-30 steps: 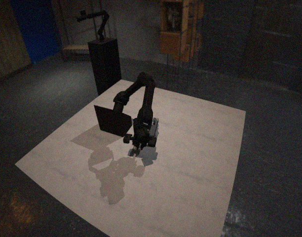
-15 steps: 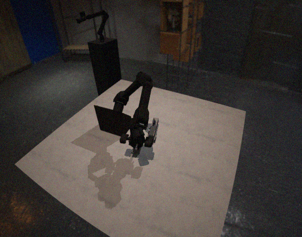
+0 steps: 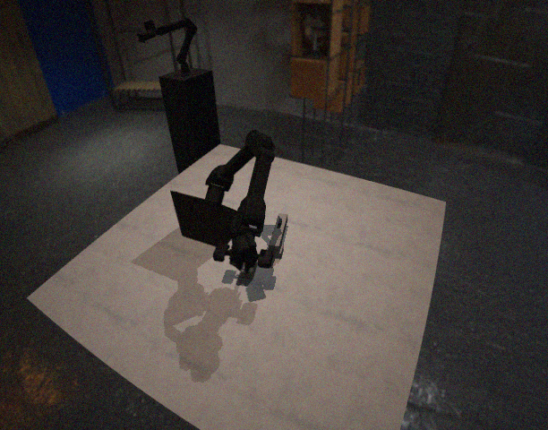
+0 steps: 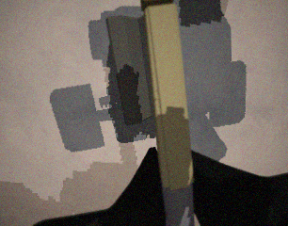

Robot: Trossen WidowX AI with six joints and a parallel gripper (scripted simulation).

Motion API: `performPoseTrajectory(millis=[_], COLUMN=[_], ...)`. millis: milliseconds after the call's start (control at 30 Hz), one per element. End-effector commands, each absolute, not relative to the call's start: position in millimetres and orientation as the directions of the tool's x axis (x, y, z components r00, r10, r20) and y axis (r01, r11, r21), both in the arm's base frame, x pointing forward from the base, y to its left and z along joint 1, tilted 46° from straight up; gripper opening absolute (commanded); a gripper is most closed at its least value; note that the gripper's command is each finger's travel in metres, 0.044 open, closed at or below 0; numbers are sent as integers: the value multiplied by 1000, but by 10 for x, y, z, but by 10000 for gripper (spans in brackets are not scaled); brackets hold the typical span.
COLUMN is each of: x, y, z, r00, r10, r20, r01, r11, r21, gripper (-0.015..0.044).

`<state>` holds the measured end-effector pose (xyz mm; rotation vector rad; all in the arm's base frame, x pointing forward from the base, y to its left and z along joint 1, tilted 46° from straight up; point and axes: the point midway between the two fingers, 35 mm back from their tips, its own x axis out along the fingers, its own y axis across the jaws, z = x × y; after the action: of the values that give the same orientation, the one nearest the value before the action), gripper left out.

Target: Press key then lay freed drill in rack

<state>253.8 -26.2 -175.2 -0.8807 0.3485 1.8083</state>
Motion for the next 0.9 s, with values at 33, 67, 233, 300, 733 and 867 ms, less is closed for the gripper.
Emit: performPoseTrajectory(millis=[33,67,233,300,733,867], x=[2504,2501,2479,2468,2452,2446], y=[-192,-181,-128,-108,-31,1], z=[-1818,-1829,-1879,-1894,-1975,-2008], r00=[-187,-187,-188,-188,-188,-188], r10=[685,685,686,686,686,686], r20=[-704,-704,-703,-703,-703,-703], r01=[-898,-898,-898,-898,-898,-898], r11=[-410,-410,-410,-410,-410,-410], r21=[-160,-161,-161,-161,-161,-161], gripper=[0,0,0,0,0,0])
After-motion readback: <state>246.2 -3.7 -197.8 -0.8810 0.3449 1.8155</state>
